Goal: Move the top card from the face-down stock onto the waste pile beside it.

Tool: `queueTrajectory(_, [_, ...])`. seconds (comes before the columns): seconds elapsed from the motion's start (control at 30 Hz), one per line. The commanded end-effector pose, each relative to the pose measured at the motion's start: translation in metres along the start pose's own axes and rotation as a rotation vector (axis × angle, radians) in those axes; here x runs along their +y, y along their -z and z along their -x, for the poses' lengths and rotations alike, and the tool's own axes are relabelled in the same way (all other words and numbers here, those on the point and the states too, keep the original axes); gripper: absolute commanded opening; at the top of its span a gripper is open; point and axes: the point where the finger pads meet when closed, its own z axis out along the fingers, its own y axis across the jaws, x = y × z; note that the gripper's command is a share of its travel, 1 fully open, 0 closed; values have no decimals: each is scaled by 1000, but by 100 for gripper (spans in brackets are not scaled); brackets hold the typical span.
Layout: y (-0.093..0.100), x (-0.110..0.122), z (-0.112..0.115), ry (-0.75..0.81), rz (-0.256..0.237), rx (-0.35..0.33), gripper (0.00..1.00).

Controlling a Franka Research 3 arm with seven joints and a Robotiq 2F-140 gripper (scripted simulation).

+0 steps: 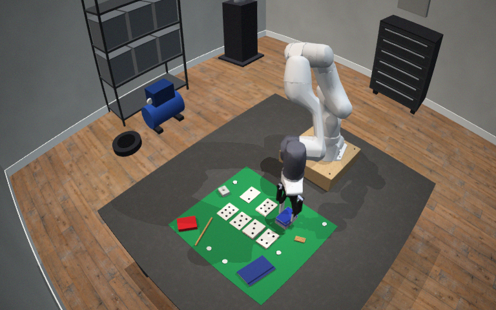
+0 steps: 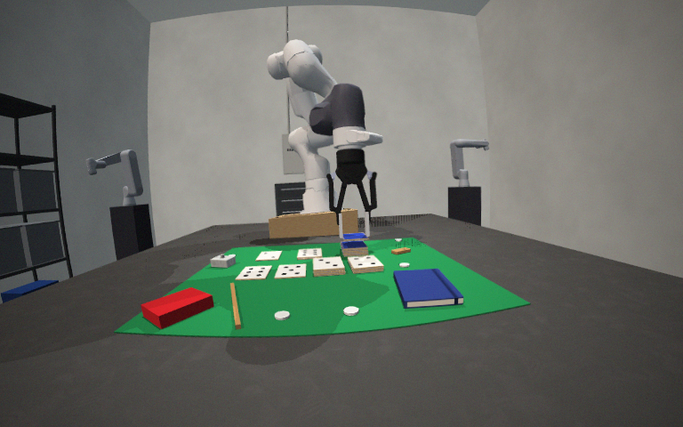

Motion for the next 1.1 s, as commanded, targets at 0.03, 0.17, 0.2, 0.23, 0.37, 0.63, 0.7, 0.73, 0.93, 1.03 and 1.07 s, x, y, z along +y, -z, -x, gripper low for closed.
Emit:
queueTrajectory(0.03, [11, 2, 2, 13, 3, -9, 43])
queueTrajectory(0.17, [18, 2, 2, 13, 3, -9, 43])
queueTrajectory(0.2, [19, 2, 2, 13, 3, -9, 43])
queueTrajectory(0.23, [19, 2, 2, 13, 3, -9, 43])
queueTrajectory(0.37, [19, 2, 2, 13, 3, -9, 43])
queueTrajectory(0.63, [19, 2, 2, 13, 3, -9, 43])
queueTrajectory(0.7, [19, 2, 2, 13, 3, -9, 43])
queueTrajectory(0.73, [19, 2, 2, 13, 3, -9, 43])
queueTrajectory(0.93, [19, 2, 2, 13, 3, -9, 43])
queueTrajectory(1.03, [19, 2, 2, 13, 3, -9, 43])
queueTrajectory(1.07, [19, 2, 2, 13, 3, -9, 43])
